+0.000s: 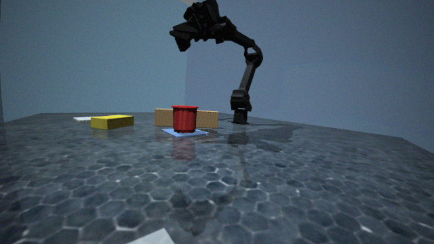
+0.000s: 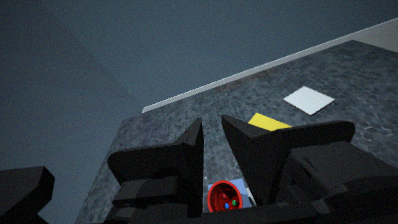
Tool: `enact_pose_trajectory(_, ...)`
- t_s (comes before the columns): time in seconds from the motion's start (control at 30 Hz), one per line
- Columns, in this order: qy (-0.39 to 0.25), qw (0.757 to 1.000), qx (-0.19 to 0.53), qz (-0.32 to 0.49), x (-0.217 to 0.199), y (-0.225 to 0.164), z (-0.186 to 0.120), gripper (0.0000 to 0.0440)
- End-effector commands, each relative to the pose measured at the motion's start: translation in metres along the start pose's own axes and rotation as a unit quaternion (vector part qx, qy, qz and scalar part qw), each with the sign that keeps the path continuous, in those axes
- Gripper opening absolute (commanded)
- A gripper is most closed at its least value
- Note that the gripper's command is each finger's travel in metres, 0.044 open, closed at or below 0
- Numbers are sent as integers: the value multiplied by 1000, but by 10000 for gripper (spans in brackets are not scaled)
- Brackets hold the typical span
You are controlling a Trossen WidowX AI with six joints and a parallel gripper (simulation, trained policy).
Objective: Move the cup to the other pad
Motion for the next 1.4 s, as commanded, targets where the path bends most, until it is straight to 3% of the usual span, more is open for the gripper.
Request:
enact_pose_trajectory(0.0, -4, 1000, 18, 17, 4, 3, 3, 101)
enact_pose_trajectory(0.63, -38, 983, 130, 121, 24, 12, 17, 119)
enact_pose_trajectory(1.37, -122, 935, 248, 225, 40, 9, 35, 124)
Point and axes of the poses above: the point midway between the two fingers, 35 mm back from their tips, its own z axis out along the fingers, its own x axis across the jaws, y = z × x, the point moved 8 cm from there along -z, back along the fingers, and after that the axes turned 5 degrees about z, right-handed, at the moved point
